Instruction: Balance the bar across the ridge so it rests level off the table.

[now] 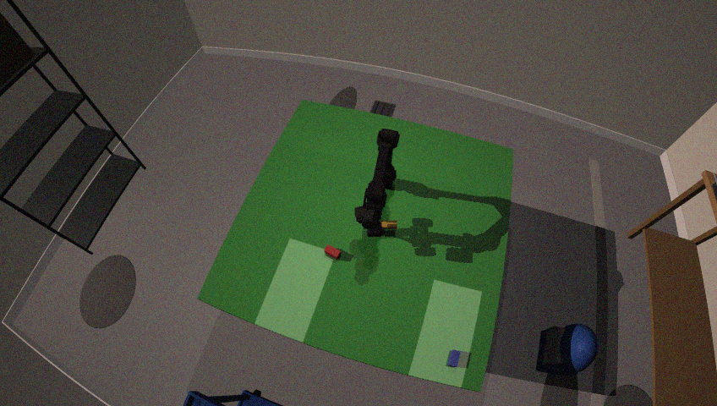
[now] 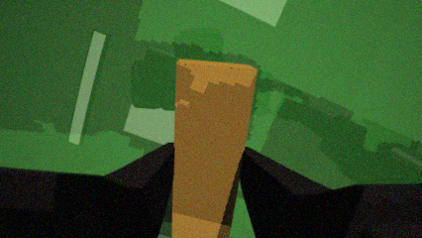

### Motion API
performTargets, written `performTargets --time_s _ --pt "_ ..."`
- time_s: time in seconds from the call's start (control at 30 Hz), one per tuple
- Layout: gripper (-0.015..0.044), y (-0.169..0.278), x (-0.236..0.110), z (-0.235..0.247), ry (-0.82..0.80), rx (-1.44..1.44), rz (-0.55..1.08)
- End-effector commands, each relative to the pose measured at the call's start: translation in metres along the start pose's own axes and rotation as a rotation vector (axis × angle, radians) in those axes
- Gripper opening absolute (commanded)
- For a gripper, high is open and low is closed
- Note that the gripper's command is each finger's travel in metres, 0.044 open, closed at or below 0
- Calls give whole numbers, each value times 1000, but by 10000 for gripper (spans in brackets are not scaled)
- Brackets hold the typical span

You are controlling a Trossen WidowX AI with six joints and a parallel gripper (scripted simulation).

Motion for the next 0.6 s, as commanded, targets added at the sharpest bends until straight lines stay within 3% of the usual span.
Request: performTargets --time_s 0.0,0.57 --pt "0 0 2 -1 3 0 5" --pt "0 0 4 -1 3 0 5"
Point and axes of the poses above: the point midway between the two fingers, 35 mm back from their tips, its own x axis out along the fingers, its own z axis across the jaws, y = z × x, the point moved 8 cm from there along -x, back along the fingers, and after that the axes turned 12 degrees about x, right-handed, at the moved point
